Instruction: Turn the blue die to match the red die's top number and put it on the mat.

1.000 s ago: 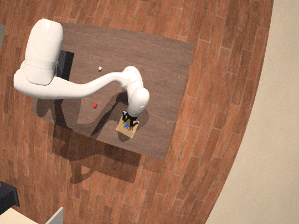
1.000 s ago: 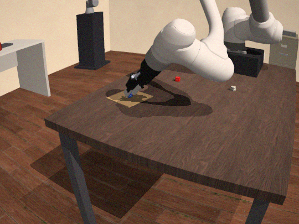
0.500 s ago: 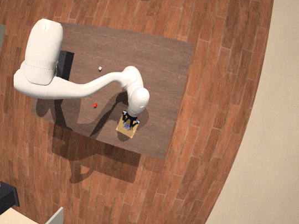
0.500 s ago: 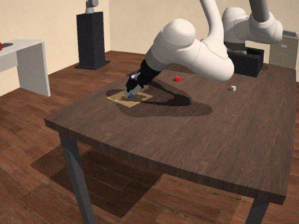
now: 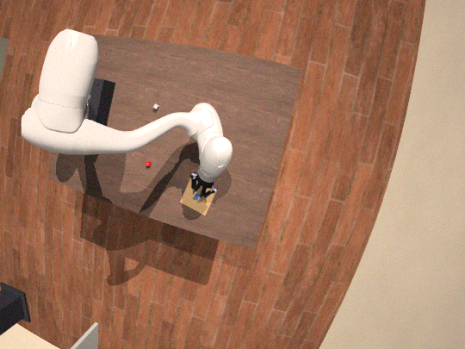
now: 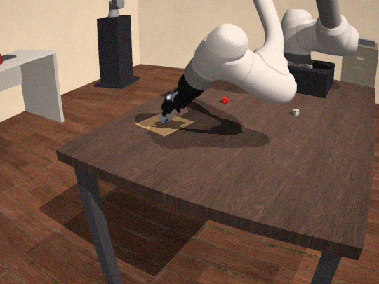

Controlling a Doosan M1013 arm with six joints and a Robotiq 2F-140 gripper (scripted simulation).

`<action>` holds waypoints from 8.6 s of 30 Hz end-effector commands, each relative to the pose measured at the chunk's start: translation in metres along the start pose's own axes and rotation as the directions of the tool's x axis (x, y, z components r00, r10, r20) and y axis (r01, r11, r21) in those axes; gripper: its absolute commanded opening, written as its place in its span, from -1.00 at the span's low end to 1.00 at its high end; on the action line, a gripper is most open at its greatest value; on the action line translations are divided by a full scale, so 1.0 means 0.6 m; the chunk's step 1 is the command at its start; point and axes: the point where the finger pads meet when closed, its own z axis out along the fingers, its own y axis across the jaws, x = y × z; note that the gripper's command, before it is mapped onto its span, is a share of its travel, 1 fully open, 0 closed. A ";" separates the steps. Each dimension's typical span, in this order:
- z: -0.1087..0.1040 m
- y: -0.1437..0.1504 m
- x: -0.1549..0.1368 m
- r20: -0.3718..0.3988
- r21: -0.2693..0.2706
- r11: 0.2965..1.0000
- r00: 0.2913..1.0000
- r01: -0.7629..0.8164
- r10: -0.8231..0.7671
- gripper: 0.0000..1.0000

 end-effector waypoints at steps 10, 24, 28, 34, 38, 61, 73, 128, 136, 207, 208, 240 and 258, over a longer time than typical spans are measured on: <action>0.004 -0.001 -0.003 -0.002 0.006 1.000 1.000 0.002 -0.002 -0.63; 0.004 -0.001 -0.003 -0.002 0.006 1.000 1.000 0.002 -0.002 -0.63; 0.004 -0.001 -0.003 -0.002 0.006 1.000 1.000 0.002 -0.002 -0.63; -0.001 -0.001 0.001 -0.002 0.006 1.000 1.000 0.002 -0.002 -0.63; -0.013 -0.001 0.013 -0.002 0.006 1.000 1.000 0.002 -0.002 -0.63; -0.079 0.000 0.079 -0.002 0.006 1.000 1.000 0.002 -0.002 -0.63; -0.079 0.000 0.079 -0.002 0.006 1.000 1.000 0.002 -0.002 -0.63; -0.072 0.004 0.097 0.433 -0.002 1.000 0.901 0.008 -0.007 -0.63; -0.071 0.000 0.108 0.498 0.006 1.000 0.867 0.002 -0.005 -0.63; -0.021 -0.001 0.137 1.000 0.006 1.000 0.002 0.002 -0.006 -0.63; -0.021 -0.001 0.137 1.000 0.006 1.000 0.002 0.002 -0.006 -0.63; -0.003 -0.001 0.119 1.000 0.006 1.000 0.002 0.002 -0.006 -0.63; 0.030 -0.001 0.086 1.000 0.006 1.000 0.002 0.002 -0.006 -0.63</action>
